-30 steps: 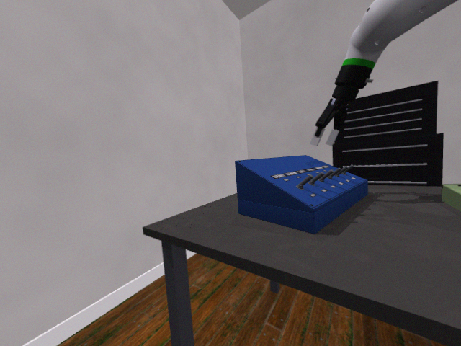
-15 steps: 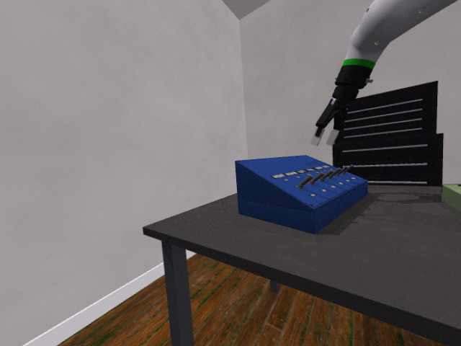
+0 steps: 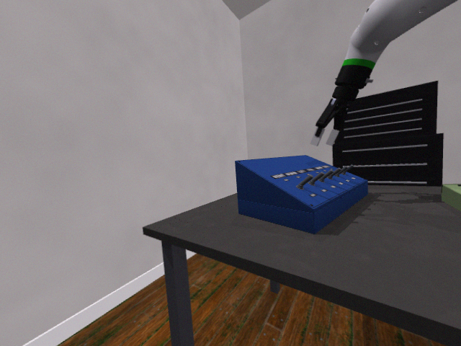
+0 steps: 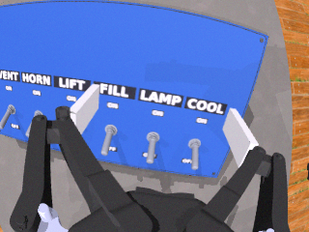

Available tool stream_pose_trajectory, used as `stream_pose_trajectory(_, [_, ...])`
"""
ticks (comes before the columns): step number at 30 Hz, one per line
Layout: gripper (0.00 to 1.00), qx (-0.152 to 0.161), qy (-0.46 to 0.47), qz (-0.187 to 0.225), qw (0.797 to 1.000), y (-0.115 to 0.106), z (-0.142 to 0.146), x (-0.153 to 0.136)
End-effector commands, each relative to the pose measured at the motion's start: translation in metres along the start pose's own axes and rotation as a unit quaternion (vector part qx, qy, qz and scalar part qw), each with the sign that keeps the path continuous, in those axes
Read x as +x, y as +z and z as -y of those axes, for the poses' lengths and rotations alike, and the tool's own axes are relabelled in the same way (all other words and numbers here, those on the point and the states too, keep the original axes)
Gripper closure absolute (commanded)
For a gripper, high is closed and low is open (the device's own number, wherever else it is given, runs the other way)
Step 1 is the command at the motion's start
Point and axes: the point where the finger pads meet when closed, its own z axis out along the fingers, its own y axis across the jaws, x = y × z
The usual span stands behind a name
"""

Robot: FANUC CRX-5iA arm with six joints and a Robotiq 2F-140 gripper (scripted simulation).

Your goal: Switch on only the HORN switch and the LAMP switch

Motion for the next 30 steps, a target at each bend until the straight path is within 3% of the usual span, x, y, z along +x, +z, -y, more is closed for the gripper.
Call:
stream_pose_trajectory(1, [0.00, 0.000, 0.000, 0.000, 1.000, 0.000, 0.000, 0.000])
stream_pose_trajectory(20, [0.00, 0.000, 0.000, 0.000, 1.000, 0.000, -0.001, 0.000])
stream_pose_trajectory(30, [0.00, 0.000, 0.000, 0.000, 1.000, 0.000, -0.019, 0.000])
